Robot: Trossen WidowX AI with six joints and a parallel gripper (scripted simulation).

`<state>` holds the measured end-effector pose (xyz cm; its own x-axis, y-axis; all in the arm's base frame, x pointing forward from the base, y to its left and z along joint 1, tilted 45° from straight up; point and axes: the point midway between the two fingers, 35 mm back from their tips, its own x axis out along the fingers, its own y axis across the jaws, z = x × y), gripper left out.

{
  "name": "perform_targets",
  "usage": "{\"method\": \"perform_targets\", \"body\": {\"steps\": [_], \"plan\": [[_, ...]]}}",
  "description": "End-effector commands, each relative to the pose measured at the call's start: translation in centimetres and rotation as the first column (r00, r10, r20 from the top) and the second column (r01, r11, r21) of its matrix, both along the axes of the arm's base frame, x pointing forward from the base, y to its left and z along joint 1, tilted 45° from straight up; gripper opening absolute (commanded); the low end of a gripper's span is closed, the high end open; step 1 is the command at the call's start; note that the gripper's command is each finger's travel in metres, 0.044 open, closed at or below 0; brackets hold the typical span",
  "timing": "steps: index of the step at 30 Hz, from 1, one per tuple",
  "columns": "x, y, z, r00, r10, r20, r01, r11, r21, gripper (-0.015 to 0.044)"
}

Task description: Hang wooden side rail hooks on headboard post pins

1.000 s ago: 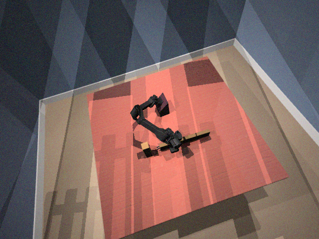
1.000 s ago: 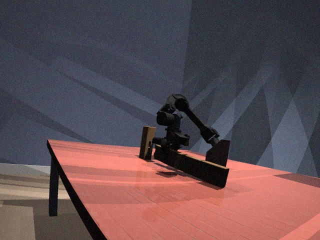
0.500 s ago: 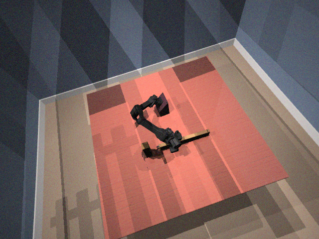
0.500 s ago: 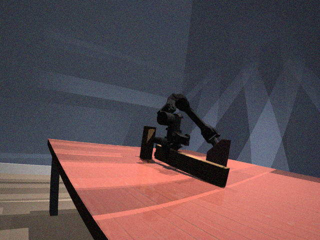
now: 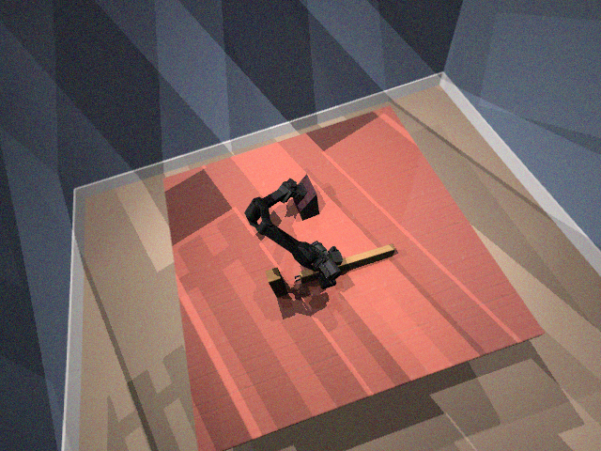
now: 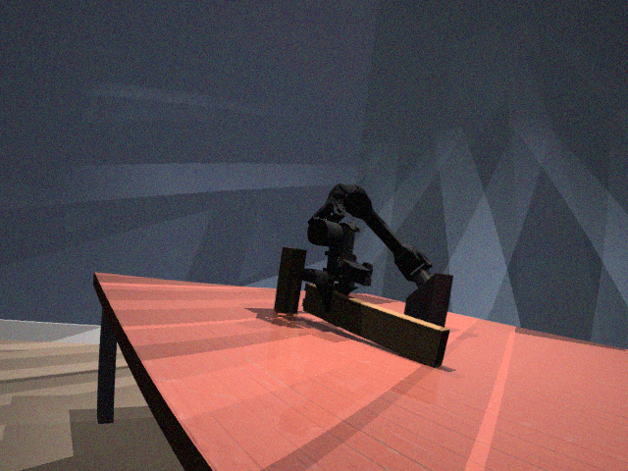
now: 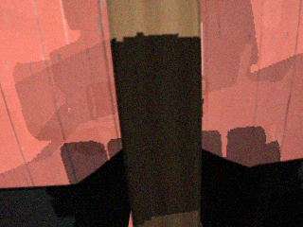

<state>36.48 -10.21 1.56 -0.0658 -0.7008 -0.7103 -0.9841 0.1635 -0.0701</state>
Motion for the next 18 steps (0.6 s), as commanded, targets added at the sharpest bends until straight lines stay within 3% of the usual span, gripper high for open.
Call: {"method": "perform_targets", "body": {"steps": [1,18], "plan": [[0.26,0.2,0.49,1.0,0.006,0.014,-0.006,1.0,0.001,0.0],[0.32,0.08,0.65,1.0,0.006,0.014,-0.006,1.0,0.001,0.0]]}}
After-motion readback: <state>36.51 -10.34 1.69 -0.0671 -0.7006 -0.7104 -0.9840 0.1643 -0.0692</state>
